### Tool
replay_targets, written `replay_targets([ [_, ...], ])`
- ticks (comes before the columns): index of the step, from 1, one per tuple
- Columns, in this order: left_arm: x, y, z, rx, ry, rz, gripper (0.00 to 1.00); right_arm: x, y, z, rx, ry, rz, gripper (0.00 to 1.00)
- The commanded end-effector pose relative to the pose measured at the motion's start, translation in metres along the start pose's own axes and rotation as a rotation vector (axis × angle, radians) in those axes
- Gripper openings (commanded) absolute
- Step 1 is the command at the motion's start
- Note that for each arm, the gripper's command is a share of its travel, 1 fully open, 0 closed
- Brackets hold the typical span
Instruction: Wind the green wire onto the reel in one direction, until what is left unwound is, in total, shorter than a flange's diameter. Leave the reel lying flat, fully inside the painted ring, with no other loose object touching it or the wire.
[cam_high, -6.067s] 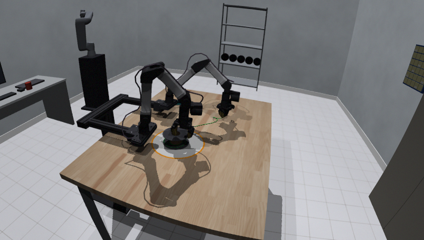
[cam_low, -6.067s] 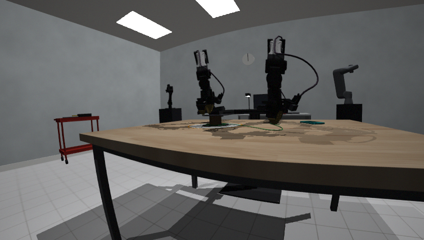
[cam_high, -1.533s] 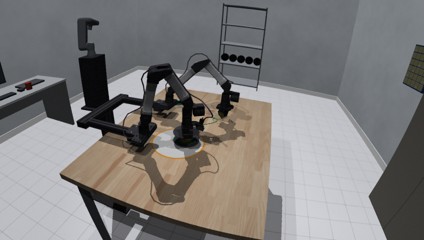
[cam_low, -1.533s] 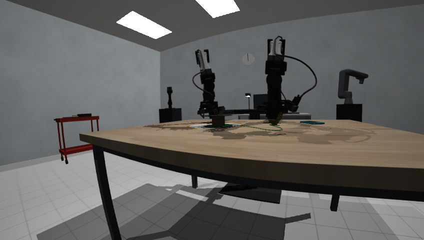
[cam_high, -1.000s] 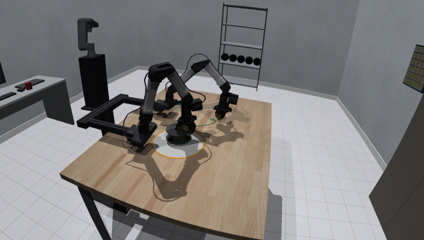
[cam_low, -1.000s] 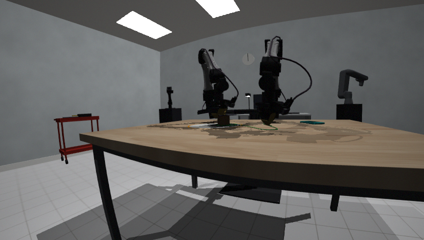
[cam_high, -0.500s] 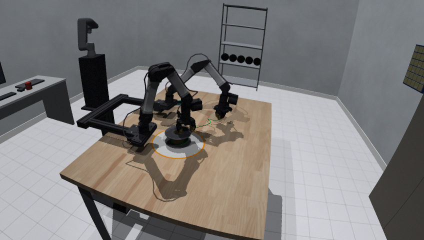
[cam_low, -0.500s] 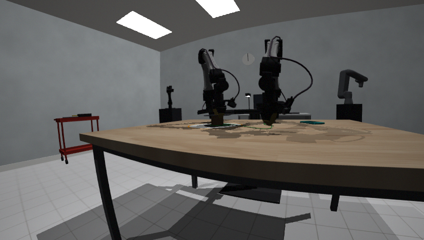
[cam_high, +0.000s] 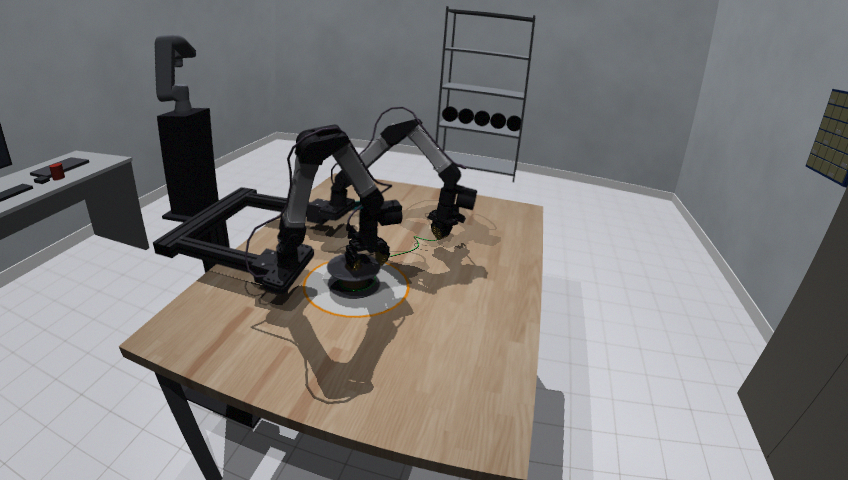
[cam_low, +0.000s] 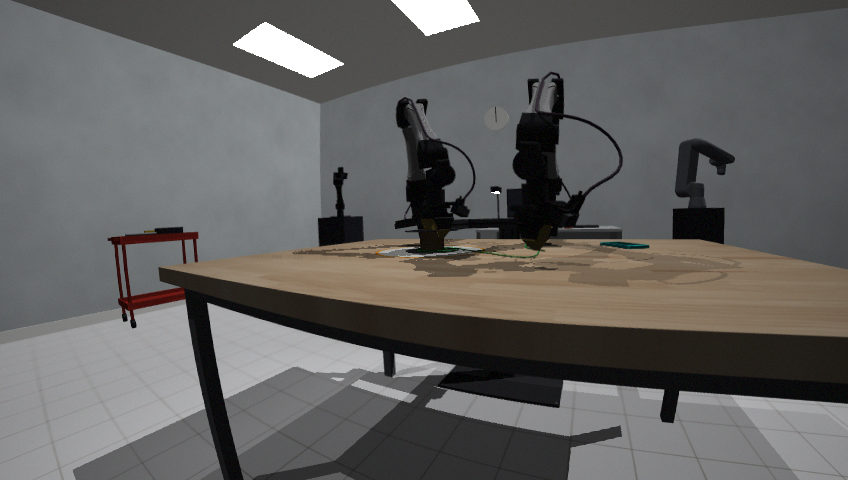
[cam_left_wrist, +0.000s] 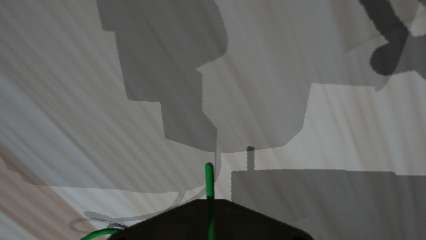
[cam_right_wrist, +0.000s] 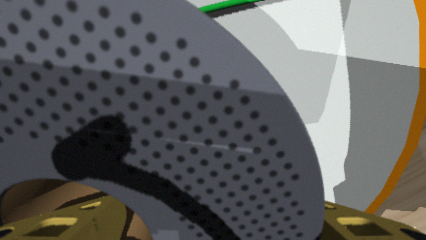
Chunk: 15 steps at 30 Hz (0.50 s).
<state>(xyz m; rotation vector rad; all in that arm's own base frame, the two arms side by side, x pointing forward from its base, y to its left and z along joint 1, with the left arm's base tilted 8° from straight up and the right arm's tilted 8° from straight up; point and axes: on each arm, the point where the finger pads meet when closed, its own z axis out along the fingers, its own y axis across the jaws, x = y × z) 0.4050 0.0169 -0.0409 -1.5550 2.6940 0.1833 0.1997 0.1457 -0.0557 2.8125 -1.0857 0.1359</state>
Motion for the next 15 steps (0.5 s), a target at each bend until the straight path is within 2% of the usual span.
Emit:
replay_targets([
  [1, -0.010, -0.014, -0.035, 0.073, -0.055, -0.002, 0.00, 0.000, -0.006, -0.031, 0.026, -0.004, -0.013, 0.81],
  [3, -0.010, -0.013, -0.035, 0.073, -0.055, 0.001, 0.00, 0.000, -0.009, -0.046, 0.026, -0.004, -0.013, 0.81],
  [7, -0.011, -0.013, -0.035, 0.073, -0.055, 0.001, 0.00, 0.000, -0.009, -0.050, 0.026, -0.004, -0.013, 0.81],
  [12, -0.011, -0.012, -0.035, 0.073, -0.055, 0.001, 0.00, -0.007, -0.008, -0.048, 0.026, -0.004, 0.013, 0.81],
  [15, -0.012, -0.012, -0.035, 0.073, -0.055, 0.001, 0.00, 0.000, -0.008, -0.046, 0.026, -0.006, 0.108, 0.81],
])
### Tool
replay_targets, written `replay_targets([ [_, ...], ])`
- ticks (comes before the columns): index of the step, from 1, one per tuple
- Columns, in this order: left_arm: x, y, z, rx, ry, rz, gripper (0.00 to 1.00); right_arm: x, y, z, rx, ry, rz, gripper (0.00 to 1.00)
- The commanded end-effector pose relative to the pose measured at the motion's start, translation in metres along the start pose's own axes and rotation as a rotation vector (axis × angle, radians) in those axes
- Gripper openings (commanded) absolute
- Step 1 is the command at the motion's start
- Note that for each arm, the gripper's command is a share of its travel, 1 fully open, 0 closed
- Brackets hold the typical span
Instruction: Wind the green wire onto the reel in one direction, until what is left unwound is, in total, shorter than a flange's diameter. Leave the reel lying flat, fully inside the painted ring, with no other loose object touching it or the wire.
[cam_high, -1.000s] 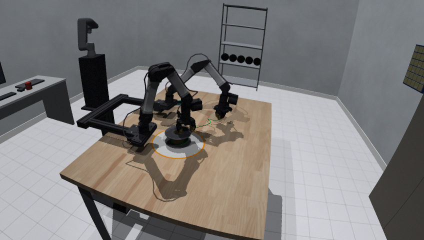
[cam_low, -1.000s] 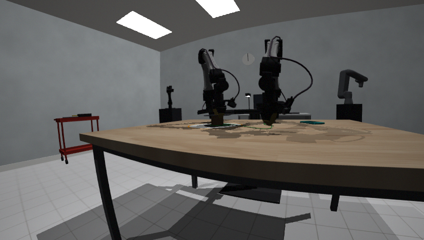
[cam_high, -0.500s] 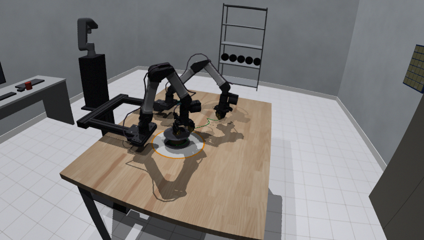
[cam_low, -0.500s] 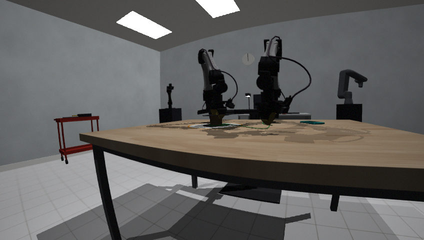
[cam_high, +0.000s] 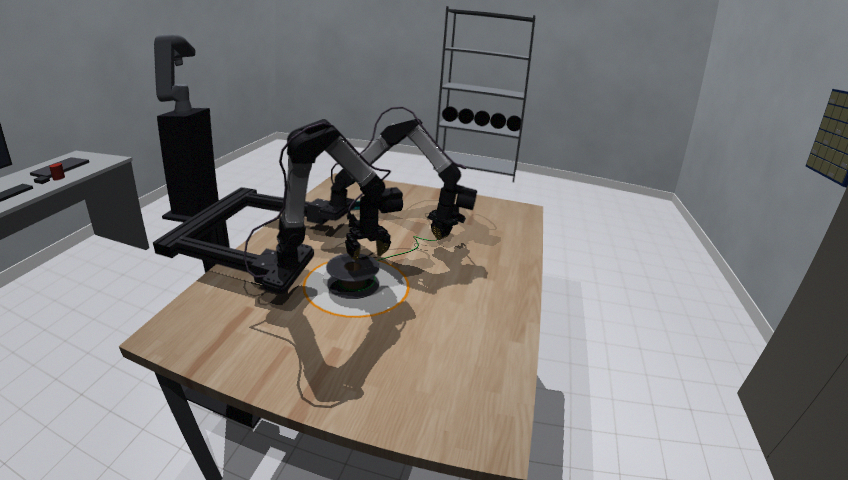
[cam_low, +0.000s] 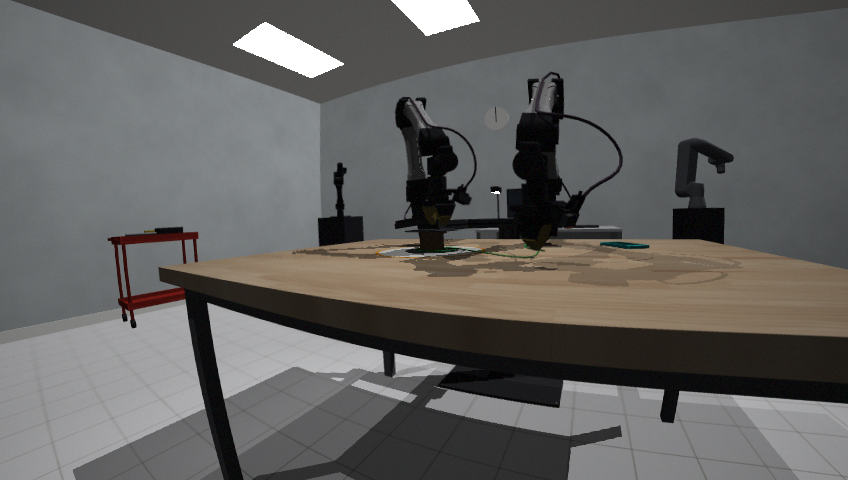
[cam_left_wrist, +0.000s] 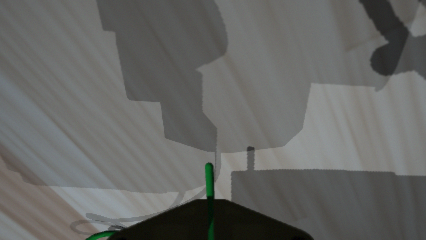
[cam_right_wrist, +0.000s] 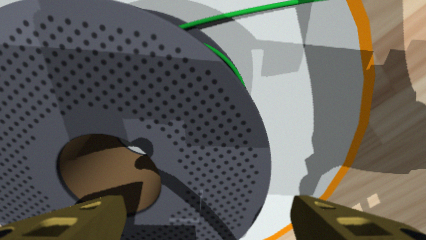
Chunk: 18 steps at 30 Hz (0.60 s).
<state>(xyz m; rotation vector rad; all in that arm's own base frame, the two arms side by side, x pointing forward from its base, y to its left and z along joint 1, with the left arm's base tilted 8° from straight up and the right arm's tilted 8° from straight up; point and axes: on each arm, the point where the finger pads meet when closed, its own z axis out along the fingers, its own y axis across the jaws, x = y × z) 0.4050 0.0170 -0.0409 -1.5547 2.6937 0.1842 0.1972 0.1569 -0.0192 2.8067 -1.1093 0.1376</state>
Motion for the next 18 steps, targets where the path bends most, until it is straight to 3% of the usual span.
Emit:
replay_targets([
  [1, -0.012, -0.011, -0.035, 0.073, -0.054, 0.001, 0.00, 0.009, -0.005, -0.007, 0.023, -0.005, 0.144, 0.81],
  [5, -0.012, -0.011, -0.035, 0.073, -0.054, 0.001, 0.00, 0.034, 0.000, -0.004, 0.022, -0.009, 0.463, 0.81],
  [7, -0.012, -0.011, -0.035, 0.073, -0.054, 0.001, 0.00, 0.034, 0.000, -0.004, 0.022, -0.009, 0.463, 0.81],
  [9, -0.013, -0.010, -0.035, 0.073, -0.054, 0.001, 0.00, 0.045, 0.007, -0.003, 0.022, -0.012, 0.685, 0.81],
  [14, -0.014, -0.010, -0.034, 0.073, -0.054, 0.001, 0.00, 0.068, 0.048, -0.002, 0.001, -0.021, 1.052, 0.81],
  [18, -0.014, -0.009, -0.034, 0.073, -0.054, 0.001, 0.00, 0.059, 0.091, -0.001, -0.015, -0.025, 1.345, 0.81],
])
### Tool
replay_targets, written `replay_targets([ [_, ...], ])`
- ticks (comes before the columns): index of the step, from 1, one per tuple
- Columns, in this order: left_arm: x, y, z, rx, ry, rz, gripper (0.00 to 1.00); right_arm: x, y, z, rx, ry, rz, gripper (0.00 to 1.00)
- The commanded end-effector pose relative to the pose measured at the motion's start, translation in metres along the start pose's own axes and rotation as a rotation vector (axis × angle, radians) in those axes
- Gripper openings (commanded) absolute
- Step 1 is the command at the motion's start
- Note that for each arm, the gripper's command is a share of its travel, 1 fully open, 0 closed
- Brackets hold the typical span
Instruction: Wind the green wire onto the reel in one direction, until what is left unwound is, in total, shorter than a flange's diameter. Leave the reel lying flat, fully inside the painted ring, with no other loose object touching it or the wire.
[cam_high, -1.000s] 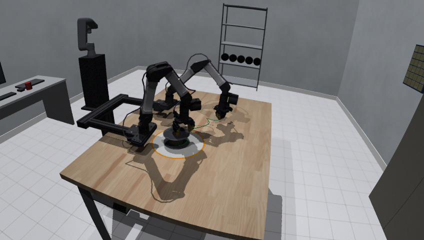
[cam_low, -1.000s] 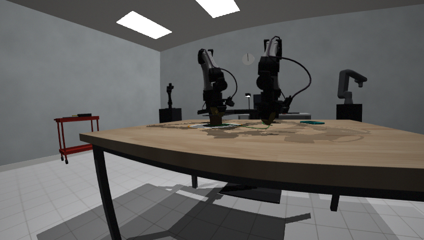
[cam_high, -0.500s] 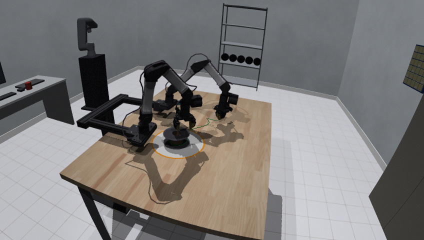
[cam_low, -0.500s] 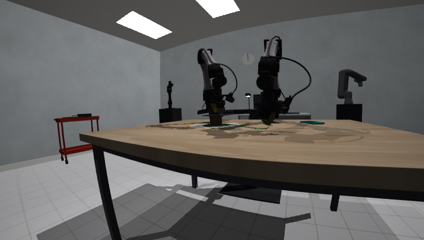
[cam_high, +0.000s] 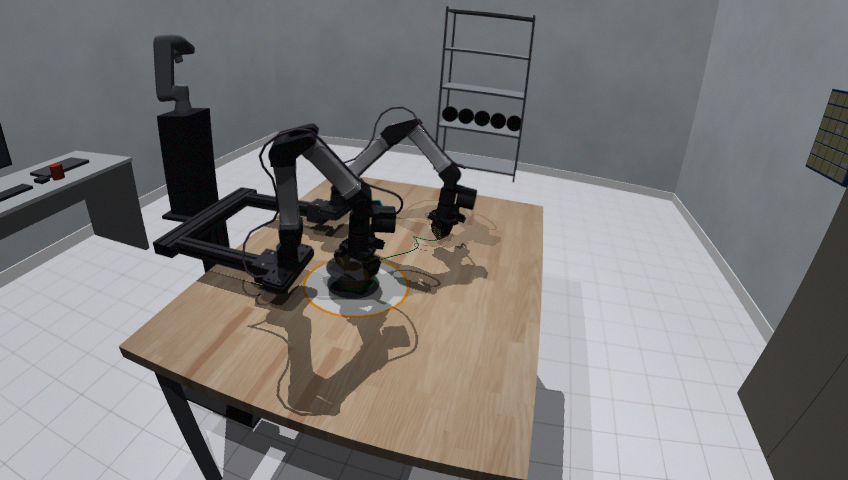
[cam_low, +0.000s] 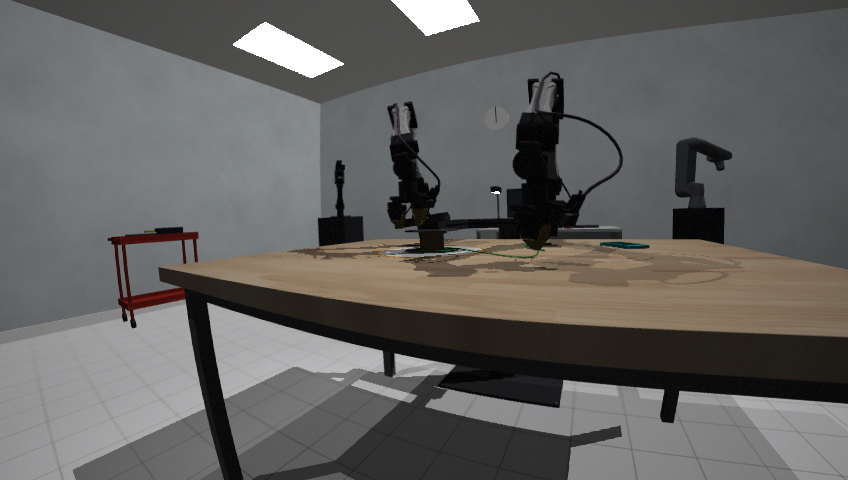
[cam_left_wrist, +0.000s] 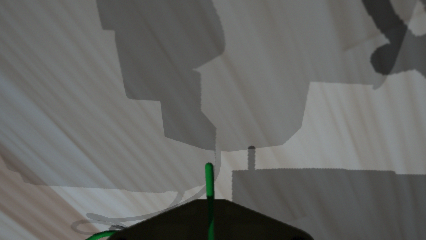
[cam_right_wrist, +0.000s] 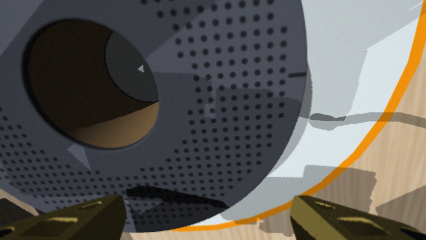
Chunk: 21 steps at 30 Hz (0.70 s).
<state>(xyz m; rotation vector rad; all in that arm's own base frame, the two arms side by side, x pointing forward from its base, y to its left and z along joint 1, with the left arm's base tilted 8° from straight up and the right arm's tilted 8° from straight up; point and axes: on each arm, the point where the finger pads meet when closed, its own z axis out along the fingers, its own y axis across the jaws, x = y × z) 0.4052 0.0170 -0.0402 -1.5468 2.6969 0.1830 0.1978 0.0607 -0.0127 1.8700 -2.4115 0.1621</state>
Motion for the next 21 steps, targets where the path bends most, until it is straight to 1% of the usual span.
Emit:
replay_targets([
  [1, -0.014, -0.009, -0.034, 0.071, -0.054, -0.005, 0.00, 0.020, 0.026, -0.008, 0.016, -0.021, 0.347, 0.81],
  [4, -0.014, -0.008, -0.034, 0.071, -0.053, -0.006, 0.00, 0.024, 0.057, -0.006, 0.005, -0.024, 0.531, 0.81],
  [6, -0.014, -0.008, -0.034, 0.071, -0.053, -0.006, 0.00, 0.024, 0.057, -0.006, 0.005, -0.024, 0.531, 0.81],
  [7, -0.014, -0.007, -0.034, 0.071, -0.053, -0.006, 0.00, 0.021, 0.064, -0.006, -0.009, -0.026, 0.666, 0.81],
  [12, -0.013, -0.006, -0.033, 0.071, -0.053, -0.006, 0.00, 0.001, 0.092, -0.003, -0.012, -0.054, 0.896, 0.81],
  [16, -0.012, -0.005, -0.032, 0.071, -0.053, -0.006, 0.00, -0.012, 0.098, 0.000, -0.027, -0.062, 1.044, 0.81],
  [21, -0.011, -0.004, -0.030, 0.071, -0.053, -0.005, 0.00, -0.016, 0.090, 0.002, -0.051, -0.059, 1.296, 0.81],
])
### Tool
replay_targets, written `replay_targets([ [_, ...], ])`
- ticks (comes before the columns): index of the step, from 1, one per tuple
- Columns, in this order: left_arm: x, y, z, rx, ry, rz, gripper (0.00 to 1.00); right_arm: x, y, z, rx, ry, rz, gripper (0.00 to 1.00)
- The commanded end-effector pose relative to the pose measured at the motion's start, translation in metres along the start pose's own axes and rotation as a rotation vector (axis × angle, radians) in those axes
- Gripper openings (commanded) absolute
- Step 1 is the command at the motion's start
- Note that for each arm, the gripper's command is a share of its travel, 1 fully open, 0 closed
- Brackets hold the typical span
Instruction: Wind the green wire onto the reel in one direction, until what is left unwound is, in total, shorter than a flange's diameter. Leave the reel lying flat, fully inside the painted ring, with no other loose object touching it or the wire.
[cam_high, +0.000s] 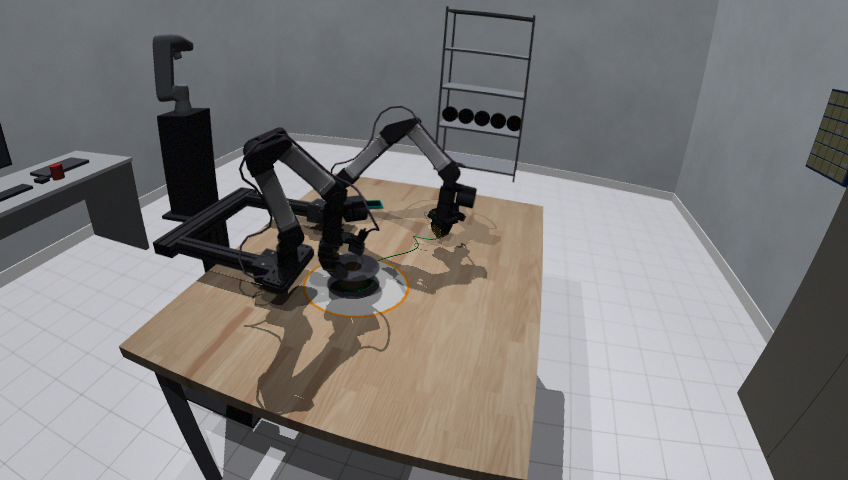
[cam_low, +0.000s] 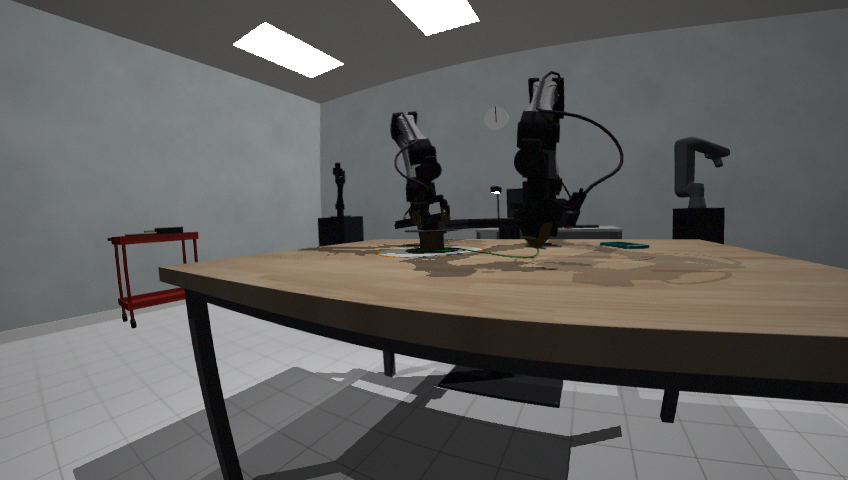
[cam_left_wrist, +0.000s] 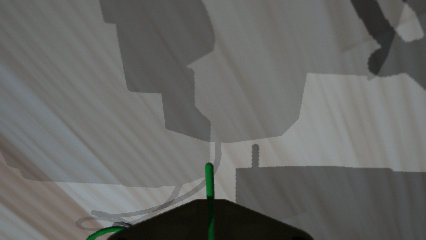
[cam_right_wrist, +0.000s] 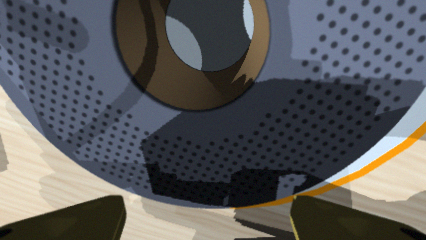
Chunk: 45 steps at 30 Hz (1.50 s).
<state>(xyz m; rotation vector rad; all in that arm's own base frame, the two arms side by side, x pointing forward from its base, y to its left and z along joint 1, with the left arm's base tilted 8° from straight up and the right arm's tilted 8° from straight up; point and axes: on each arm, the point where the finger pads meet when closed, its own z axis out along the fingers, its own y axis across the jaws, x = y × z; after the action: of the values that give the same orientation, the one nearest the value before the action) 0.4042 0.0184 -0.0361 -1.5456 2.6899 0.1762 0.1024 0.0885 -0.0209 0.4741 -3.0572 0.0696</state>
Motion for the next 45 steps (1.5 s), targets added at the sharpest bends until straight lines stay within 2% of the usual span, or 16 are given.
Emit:
replay_targets([
  [1, -0.010, -0.007, -0.026, 0.064, -0.049, -0.003, 0.00, -0.015, 0.005, -0.002, 0.021, -0.048, 0.285, 0.81],
  [2, -0.010, -0.007, -0.026, 0.064, -0.049, -0.003, 0.00, -0.015, 0.005, -0.002, 0.021, -0.048, 0.285, 0.81],
  [3, -0.010, -0.007, -0.026, 0.064, -0.050, -0.001, 0.00, -0.017, 0.004, -0.002, 0.024, -0.047, 0.431, 0.81],
  [9, -0.011, -0.008, -0.025, 0.064, -0.050, -0.001, 0.00, -0.026, 0.000, -0.006, 0.018, -0.045, 0.791, 0.81],
  [17, -0.010, -0.009, -0.024, 0.064, -0.050, -0.001, 0.00, -0.026, -0.003, -0.007, 0.037, -0.109, 1.250, 0.81],
  [29, -0.010, -0.009, -0.022, 0.064, -0.049, -0.002, 0.00, -0.023, -0.005, -0.006, 0.042, -0.121, 1.291, 0.81],
  [40, -0.008, -0.008, -0.022, 0.064, -0.050, -0.001, 0.00, -0.022, -0.007, 0.024, 0.042, -0.121, 1.291, 0.81],
  [45, -0.008, -0.008, -0.022, 0.064, -0.050, 0.000, 0.00, -0.024, -0.006, 0.025, 0.042, -0.121, 1.291, 0.81],
])
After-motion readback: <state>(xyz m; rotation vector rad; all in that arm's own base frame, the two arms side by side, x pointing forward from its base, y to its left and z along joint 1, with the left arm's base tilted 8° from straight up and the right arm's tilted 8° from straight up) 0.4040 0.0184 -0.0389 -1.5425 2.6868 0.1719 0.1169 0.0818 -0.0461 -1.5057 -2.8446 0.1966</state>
